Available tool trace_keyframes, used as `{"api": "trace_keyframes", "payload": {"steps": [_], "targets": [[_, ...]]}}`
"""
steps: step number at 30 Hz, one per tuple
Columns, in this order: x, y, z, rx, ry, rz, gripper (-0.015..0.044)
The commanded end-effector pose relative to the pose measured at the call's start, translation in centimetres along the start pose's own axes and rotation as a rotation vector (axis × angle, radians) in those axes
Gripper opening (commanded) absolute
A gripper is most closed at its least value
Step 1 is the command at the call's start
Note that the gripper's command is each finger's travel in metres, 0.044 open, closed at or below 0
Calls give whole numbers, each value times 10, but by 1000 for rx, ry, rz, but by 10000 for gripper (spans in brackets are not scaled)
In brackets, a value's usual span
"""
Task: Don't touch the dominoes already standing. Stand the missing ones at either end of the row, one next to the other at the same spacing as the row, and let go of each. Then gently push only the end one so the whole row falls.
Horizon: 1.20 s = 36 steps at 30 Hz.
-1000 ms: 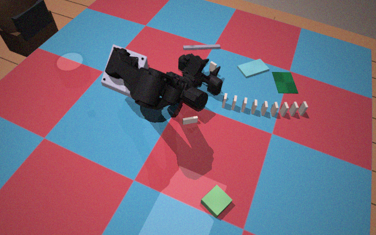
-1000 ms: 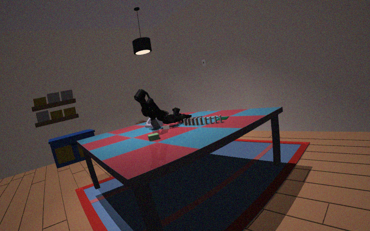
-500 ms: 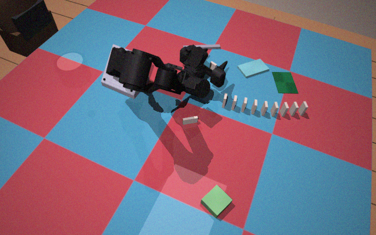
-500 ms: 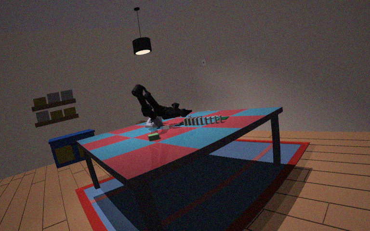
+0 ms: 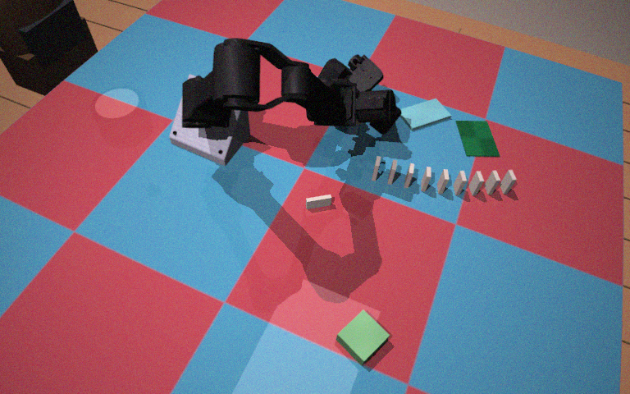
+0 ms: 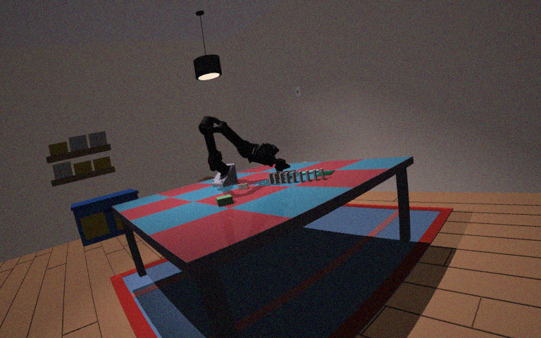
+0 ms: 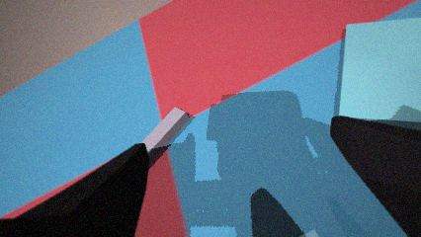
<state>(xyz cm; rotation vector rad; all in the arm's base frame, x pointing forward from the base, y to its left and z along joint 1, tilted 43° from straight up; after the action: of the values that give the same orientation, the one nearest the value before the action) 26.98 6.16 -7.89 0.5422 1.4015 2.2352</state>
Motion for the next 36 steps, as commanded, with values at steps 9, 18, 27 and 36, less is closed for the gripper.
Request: {"api": "trace_keyframes", "payload": {"steps": [9, 18, 27, 36], "targets": [[31, -9, 82, 898, -25, -213, 440], [44, 6, 108, 1090, 45, -367, 440], [44, 6, 108, 1090, 45, -367, 440], [26, -16, 62, 1087, 32, -377, 440]]}}
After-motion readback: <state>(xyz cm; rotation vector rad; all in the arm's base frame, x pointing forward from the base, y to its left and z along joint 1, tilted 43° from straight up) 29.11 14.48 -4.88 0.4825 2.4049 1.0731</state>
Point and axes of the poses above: the point midway between the two fingers, 35 mm back from their tips, its own y axis back along the fingers, its own x axis across the jaws, z = x × y, the point moved 7 cm from there along y, back along the fingers, and after that the axes turned 3 degrees about -y, right-handed, at the moved point
